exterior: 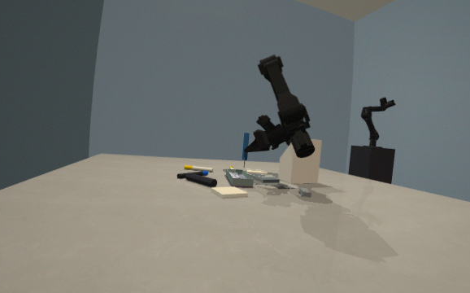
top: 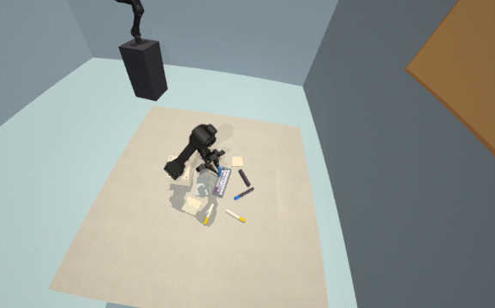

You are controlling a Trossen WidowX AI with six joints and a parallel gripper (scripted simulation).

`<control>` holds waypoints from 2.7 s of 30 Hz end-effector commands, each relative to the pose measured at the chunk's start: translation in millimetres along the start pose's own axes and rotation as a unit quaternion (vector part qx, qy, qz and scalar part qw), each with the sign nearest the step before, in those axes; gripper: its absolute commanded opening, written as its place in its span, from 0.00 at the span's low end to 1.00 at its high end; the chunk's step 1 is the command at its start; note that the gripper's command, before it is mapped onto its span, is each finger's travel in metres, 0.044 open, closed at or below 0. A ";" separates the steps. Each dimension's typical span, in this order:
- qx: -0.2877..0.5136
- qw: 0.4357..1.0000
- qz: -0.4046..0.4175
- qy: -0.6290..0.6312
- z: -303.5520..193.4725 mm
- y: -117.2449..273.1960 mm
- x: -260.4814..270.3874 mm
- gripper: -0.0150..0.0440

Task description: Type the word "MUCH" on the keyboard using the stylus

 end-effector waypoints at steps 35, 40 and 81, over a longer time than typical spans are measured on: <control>-0.001 1.000 -0.004 -0.004 -9.1 -19.0 17.3 0.39; -0.001 1.000 -0.004 -0.004 -9.4 -19.2 17.4 0.39; -0.001 1.000 -0.005 -0.004 -21.9 -26.6 17.2 0.39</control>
Point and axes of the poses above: the point midway between the two fingers, 35 mm back from their tips, its own y axis back along the fingers, its own x axis across the jaws, z = x × y, the point moved 4 cm from there along y, back along the fingers
